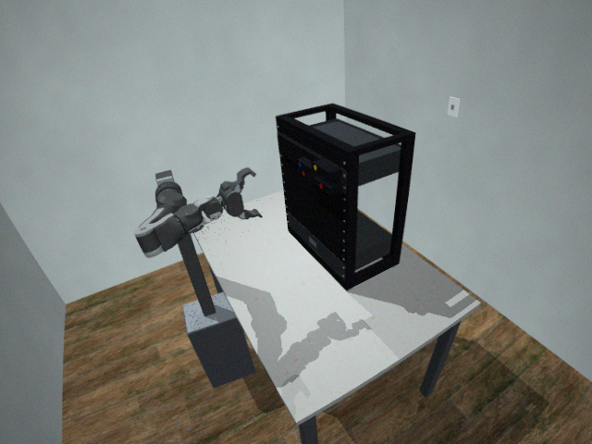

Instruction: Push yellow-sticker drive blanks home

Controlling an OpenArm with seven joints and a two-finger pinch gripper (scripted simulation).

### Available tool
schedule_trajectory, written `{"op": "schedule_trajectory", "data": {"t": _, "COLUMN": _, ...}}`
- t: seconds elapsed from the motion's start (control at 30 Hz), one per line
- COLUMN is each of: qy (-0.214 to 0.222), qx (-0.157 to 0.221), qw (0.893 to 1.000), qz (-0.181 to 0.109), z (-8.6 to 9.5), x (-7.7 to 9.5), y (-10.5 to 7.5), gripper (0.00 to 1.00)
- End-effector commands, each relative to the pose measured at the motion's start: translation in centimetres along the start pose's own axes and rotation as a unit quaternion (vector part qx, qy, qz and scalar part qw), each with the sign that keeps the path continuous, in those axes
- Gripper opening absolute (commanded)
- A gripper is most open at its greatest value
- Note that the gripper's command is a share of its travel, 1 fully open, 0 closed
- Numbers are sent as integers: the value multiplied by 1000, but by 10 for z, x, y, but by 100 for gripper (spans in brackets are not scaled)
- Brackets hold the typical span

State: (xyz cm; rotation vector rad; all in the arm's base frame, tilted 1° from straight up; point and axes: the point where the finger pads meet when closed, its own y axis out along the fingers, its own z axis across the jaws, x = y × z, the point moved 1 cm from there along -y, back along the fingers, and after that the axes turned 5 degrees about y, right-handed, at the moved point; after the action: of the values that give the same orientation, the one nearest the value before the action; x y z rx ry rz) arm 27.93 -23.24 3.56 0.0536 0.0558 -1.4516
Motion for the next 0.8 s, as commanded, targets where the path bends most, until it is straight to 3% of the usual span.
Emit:
{"op": "schedule_trajectory", "data": {"t": 0.0, "qy": 1, "qx": 1, "qw": 1000, "qz": -2, "z": 0, "x": 1, "y": 0, "gripper": 100}}
{"op": "schedule_trajectory", "data": {"t": 0.77, "qy": 2, "qx": 1, "qw": 1000, "qz": -2, "z": 0, "x": -2, "y": 9, "gripper": 100}}
